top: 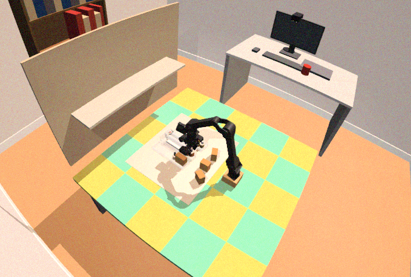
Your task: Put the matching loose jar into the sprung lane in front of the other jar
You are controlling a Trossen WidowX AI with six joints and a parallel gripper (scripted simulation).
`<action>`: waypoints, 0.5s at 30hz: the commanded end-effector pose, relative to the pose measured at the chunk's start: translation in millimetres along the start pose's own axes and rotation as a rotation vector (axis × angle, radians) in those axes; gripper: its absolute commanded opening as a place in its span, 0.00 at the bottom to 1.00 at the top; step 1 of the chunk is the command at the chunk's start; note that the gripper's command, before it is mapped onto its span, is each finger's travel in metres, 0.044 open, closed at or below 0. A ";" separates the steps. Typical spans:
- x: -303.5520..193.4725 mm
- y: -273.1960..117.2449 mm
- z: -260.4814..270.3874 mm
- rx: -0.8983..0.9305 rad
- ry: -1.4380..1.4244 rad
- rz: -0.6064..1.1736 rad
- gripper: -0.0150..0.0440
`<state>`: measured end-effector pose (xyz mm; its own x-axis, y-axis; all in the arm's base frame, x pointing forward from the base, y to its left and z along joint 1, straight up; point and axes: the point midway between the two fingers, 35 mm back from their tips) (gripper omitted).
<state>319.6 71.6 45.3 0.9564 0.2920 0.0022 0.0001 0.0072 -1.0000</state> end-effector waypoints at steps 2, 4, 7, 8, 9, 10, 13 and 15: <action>9.6 -3.4 -1.1 -0.002 -0.004 -0.027 0.25; 10.1 -3.6 -1.2 -0.002 -0.004 -0.027 0.25; 10.1 -4.1 -1.2 -0.002 -0.004 -0.027 0.25; 10.1 -4.4 -1.2 -0.002 -0.004 -0.027 0.25; 10.1 -4.6 -1.2 -0.002 -0.004 -0.027 0.25; 10.1 -4.6 -1.2 -0.002 -0.004 -0.027 0.25; 10.1 -4.6 -1.2 -0.002 -0.004 -0.027 0.25; 10.1 -4.6 -1.2 -0.002 -0.004 -0.027 0.25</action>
<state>322.2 71.9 46.4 0.9564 0.2921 0.0005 -0.0016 0.0070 -1.0000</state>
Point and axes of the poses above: the point midway between the two fingers, 35 mm back from their tips, its own y axis out along the fingers, its own z axis across the jaws, x = y × z, and after that the axes turned 10 degrees about -y, right-handed
